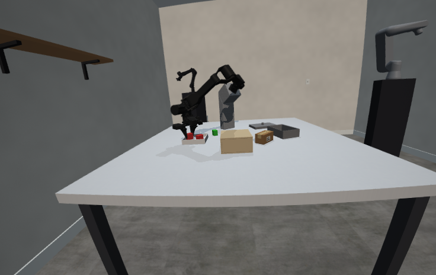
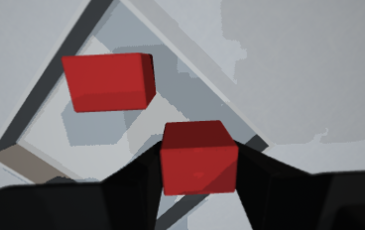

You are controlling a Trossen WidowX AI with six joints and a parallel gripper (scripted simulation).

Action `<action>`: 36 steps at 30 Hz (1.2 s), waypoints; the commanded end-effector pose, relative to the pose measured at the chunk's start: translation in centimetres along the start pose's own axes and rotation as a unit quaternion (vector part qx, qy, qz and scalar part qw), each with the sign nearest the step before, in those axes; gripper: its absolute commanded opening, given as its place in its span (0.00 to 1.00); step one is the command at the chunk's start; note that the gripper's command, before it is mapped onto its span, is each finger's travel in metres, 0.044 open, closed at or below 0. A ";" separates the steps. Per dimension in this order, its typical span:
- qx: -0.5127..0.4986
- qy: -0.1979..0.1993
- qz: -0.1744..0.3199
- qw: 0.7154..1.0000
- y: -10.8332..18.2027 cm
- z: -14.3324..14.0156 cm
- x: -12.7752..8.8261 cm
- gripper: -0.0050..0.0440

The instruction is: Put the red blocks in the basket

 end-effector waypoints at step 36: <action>0.002 0.002 0.003 1.000 0.3 -0.1 0.3 0.62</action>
Point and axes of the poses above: the point midway between the two fingers, 35 mm back from their tips, its own x axis out along the fingers, its own z axis across the jaws, y = z × x, the point moved 5 cm from there along -x, back along the fingers, and after that the axes turned 10 degrees about x, right-handed, at the moved point
